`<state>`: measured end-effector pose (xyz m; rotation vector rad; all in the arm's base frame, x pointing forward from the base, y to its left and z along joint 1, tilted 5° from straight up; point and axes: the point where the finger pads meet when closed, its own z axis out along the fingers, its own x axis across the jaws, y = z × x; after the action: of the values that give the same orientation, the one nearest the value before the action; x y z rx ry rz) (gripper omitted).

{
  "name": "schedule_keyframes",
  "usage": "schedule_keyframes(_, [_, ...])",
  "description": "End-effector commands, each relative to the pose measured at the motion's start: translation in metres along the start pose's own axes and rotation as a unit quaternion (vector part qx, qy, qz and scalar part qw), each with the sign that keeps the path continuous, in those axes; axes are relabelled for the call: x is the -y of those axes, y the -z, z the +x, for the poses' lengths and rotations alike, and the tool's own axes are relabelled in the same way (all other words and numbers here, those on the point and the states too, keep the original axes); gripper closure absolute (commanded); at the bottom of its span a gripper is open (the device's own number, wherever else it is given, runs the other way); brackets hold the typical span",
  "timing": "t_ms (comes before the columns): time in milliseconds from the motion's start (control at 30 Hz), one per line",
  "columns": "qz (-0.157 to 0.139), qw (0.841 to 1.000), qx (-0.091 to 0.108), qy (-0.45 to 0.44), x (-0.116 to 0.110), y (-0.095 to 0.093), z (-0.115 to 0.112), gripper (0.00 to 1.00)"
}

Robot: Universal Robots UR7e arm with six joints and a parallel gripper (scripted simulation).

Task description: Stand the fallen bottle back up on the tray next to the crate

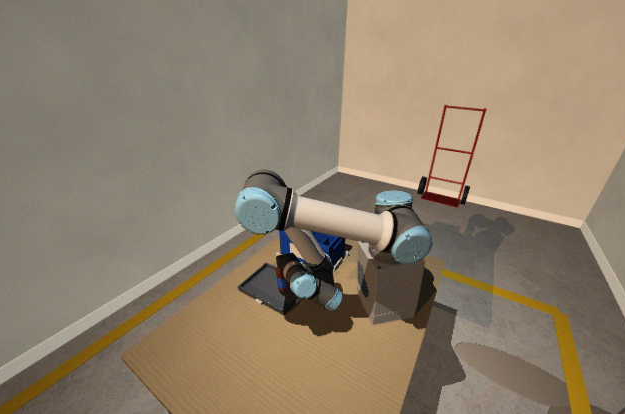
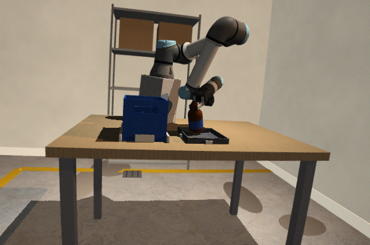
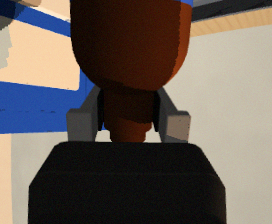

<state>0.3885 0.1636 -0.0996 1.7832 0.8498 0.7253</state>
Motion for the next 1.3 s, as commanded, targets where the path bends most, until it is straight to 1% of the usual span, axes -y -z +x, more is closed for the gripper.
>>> schedule_keyframes(0, [0.0,1.0,0.0,-0.001,0.0024,-0.001,0.0002,1.0])
schedule_keyframes(1267, [0.0,1.0,0.0,-0.001,0.006,-0.0023,0.0002,1.0])
